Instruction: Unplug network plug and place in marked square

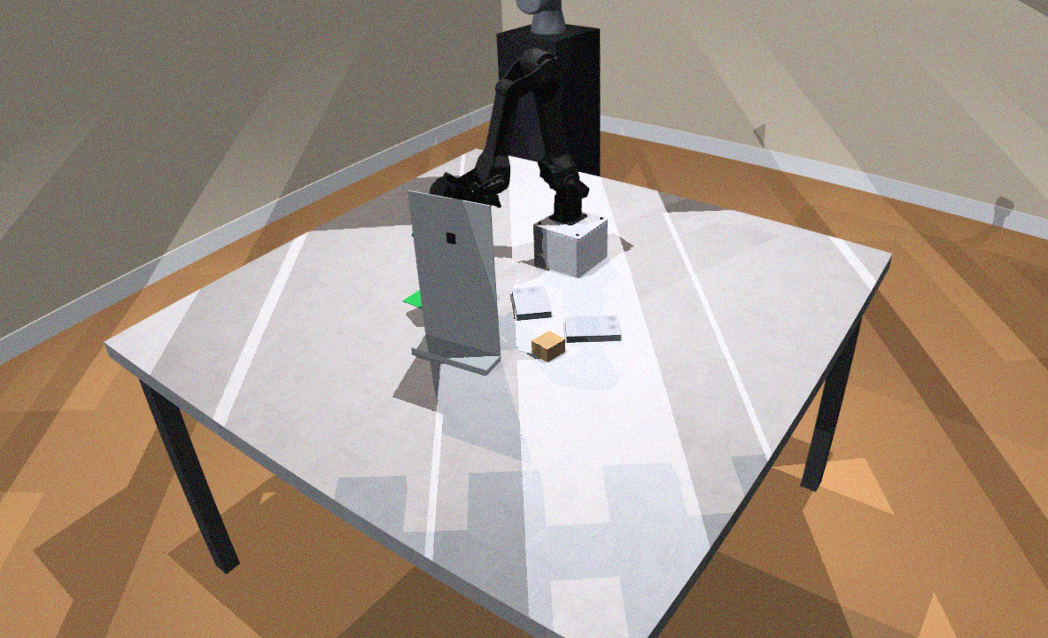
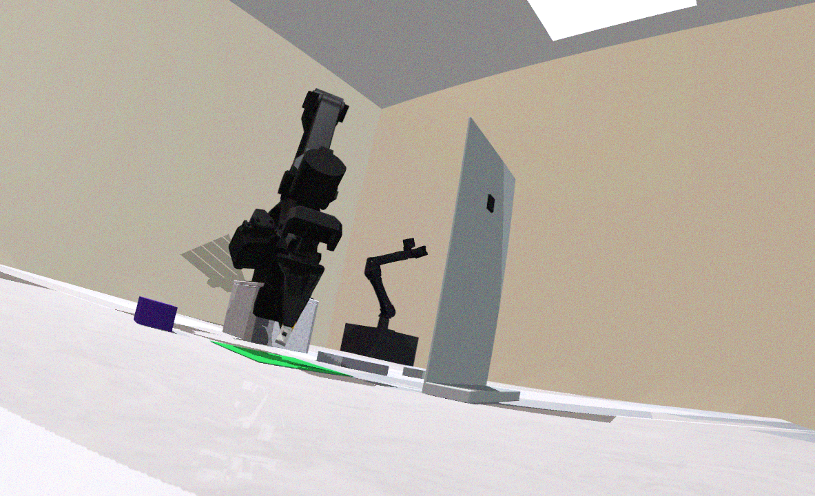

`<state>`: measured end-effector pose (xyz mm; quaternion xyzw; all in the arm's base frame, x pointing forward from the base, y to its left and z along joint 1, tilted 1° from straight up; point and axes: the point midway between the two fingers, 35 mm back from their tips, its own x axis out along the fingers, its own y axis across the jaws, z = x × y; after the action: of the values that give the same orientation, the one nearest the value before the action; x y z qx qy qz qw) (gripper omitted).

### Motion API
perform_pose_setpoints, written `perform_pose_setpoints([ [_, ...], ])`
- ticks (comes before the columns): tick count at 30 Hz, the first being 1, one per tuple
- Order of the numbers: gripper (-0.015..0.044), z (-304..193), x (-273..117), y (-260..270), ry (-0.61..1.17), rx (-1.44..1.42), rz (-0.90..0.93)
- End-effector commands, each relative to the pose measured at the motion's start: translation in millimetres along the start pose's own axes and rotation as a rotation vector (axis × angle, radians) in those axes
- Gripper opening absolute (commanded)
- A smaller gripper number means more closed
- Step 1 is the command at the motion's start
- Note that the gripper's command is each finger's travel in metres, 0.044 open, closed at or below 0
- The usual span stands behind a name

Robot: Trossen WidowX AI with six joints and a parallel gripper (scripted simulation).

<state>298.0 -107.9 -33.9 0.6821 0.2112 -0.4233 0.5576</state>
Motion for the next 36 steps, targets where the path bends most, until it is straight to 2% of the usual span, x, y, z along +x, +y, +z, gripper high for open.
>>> perform_pose_setpoints([
  [1, 0.0, 0, 3, -3, -0.003, -0.001, -0.003],
  [30, 0.0, -1, 13, -12, 0.0, -0.003, -0.002],
  [36, 0.0156, -1, 13, -12, 0.0, -0.003, -0.002],
])
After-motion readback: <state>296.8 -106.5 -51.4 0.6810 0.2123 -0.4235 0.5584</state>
